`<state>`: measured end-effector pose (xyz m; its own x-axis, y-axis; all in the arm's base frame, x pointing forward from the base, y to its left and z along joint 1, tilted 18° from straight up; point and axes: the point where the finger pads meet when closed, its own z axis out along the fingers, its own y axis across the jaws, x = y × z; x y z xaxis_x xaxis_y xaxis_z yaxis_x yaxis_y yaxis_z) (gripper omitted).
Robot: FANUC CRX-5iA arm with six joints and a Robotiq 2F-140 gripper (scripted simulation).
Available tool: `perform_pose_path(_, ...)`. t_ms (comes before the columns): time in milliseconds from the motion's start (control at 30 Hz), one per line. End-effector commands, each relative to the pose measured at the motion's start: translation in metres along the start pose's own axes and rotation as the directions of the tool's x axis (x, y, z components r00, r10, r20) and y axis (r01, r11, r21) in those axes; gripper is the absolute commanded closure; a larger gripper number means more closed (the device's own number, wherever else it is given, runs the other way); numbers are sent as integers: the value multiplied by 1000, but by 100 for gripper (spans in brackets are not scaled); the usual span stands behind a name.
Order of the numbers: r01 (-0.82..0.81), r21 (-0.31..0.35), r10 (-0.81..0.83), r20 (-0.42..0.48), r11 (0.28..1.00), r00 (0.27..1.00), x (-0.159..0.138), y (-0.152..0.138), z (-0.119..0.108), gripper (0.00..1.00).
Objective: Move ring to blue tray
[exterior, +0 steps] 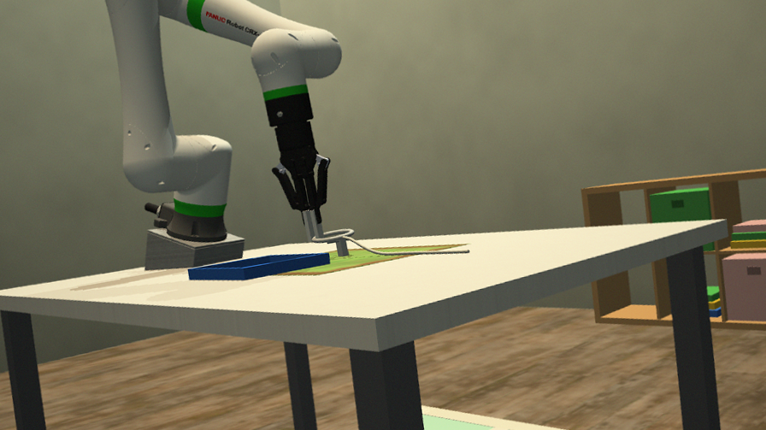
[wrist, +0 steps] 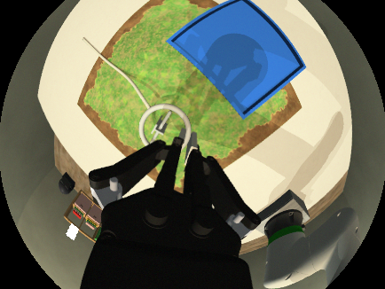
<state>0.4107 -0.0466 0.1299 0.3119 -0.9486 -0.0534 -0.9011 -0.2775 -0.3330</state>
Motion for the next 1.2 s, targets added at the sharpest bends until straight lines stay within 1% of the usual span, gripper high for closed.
perform_pose_path(0,-4,-25,2,-89,1000,996,-2,0,-1,90)
perform_pose_path(67,-5,-32,1,-116,999,993,-3,0,-1,90)
perform_pose_path(233,-5,-35,1,-131,999,991,-4,-1,-1,90)
perform_pose_path(500,-5,-35,1,-132,999,991,-4,-1,-2,90)
perform_pose_path(1167,-5,-35,1,-131,999,991,-5,-1,-15,90)
